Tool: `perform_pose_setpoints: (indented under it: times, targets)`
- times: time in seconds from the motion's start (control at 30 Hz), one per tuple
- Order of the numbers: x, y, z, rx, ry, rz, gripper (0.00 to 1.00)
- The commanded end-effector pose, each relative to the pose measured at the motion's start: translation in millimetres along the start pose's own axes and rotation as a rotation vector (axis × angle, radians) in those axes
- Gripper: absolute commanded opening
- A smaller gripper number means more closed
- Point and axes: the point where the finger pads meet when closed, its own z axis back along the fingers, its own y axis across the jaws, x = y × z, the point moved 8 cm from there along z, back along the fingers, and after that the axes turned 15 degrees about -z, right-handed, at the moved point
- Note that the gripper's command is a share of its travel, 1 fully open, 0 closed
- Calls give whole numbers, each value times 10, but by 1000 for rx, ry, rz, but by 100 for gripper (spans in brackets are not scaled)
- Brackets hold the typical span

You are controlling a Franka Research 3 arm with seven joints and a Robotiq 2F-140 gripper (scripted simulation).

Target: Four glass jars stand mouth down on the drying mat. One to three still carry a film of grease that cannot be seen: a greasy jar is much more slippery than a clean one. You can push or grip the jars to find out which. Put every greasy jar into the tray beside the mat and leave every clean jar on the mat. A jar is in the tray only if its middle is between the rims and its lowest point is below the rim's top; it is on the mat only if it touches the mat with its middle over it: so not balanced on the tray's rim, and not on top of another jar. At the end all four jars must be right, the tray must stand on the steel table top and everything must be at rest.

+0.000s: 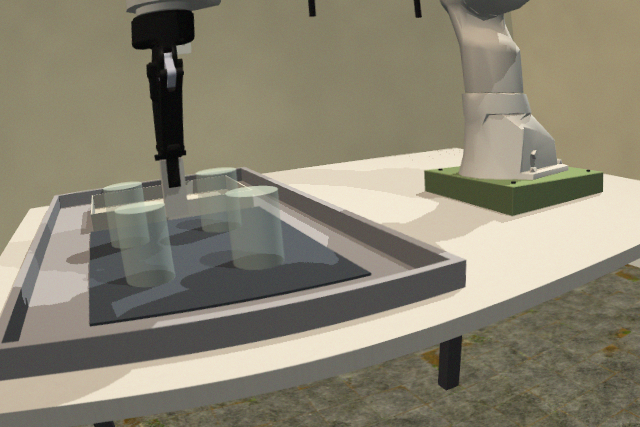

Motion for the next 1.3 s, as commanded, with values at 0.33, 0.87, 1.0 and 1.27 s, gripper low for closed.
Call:
perform_pose_setpoints:
  times: [0.33,0.87,1.0,1.27]
  targets:
    - [18,0,7,-4,1,-2,0]
    - [37,5,21,-4,1,-2,0]
    - [42,7,26,-4,1,-2,0]
    - [49,9,32,-4,1,-2,0]
